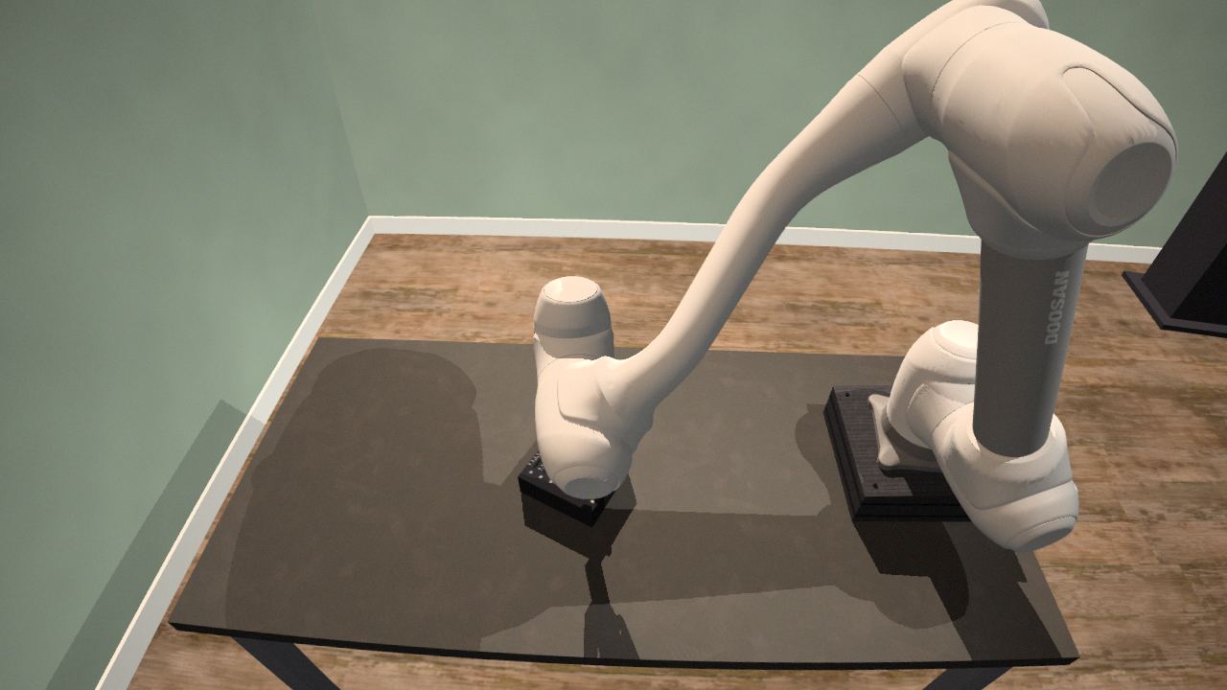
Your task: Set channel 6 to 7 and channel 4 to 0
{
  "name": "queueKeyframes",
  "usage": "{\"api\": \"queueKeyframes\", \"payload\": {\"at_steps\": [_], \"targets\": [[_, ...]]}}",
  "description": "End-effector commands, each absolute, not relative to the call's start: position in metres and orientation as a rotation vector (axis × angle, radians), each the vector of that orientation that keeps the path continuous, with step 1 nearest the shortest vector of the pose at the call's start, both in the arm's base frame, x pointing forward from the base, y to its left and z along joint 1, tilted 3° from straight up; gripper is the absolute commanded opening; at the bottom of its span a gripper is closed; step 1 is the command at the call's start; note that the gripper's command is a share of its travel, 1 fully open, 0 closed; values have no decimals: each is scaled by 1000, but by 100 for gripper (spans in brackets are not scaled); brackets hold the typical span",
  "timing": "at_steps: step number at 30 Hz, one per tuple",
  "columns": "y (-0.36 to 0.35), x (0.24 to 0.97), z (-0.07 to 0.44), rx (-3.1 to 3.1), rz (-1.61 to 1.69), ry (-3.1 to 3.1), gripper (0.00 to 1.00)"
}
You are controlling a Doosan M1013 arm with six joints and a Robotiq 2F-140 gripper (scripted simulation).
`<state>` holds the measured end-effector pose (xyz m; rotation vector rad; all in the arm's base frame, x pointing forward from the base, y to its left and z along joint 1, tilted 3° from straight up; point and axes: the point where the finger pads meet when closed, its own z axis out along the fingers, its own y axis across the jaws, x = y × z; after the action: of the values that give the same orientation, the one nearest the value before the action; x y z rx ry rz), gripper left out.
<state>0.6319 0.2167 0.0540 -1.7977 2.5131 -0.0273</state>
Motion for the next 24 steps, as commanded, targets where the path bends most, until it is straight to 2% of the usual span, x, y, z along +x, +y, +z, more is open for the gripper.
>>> {"api": "queueKeyframes", "payload": {"at_steps": [1, 24], "targets": [[217, 632, 53, -1798, -27, 2513, 10], [217, 632, 50, -1798, -27, 2513, 10]]}}
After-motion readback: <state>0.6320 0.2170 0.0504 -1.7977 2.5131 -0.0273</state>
